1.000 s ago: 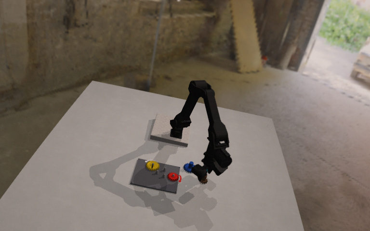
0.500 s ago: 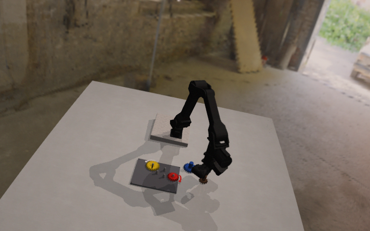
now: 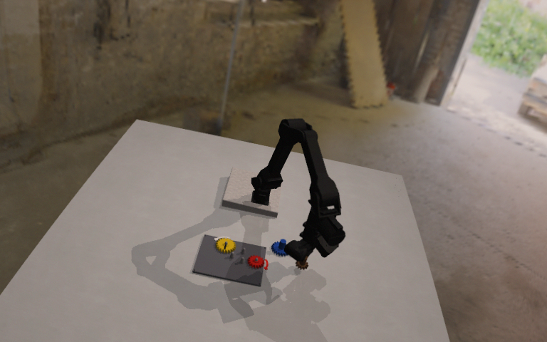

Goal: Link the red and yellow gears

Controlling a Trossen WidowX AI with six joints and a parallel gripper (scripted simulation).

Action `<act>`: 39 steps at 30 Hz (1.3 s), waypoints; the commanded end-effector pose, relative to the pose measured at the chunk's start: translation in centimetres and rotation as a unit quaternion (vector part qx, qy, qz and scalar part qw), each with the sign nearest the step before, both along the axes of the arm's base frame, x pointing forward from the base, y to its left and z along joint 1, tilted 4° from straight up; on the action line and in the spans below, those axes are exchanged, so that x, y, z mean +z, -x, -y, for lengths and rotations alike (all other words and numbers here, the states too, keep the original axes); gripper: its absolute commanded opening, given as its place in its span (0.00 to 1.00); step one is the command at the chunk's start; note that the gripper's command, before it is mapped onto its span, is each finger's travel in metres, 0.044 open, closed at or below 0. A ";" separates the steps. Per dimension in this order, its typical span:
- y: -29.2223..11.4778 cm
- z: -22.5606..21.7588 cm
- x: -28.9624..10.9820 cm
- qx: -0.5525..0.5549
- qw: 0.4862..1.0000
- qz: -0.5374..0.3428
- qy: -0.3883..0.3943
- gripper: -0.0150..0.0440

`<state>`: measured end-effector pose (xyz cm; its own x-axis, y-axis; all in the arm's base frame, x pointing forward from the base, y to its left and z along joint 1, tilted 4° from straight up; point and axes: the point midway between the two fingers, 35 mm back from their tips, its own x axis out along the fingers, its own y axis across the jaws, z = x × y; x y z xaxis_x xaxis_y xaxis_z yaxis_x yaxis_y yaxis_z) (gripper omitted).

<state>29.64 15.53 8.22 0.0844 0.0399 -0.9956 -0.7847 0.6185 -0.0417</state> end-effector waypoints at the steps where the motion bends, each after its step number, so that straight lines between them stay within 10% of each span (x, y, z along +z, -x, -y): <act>1: -0.1 -0.1 1.4 -0.001 1.000 0.005 -0.003 0.25; 39: 0.9 0.6 10.1 0.002 1.000 0.005 -0.003 0.25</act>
<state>28.99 15.09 17.09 0.0834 0.0391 -0.9957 -0.7840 0.6194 -0.0413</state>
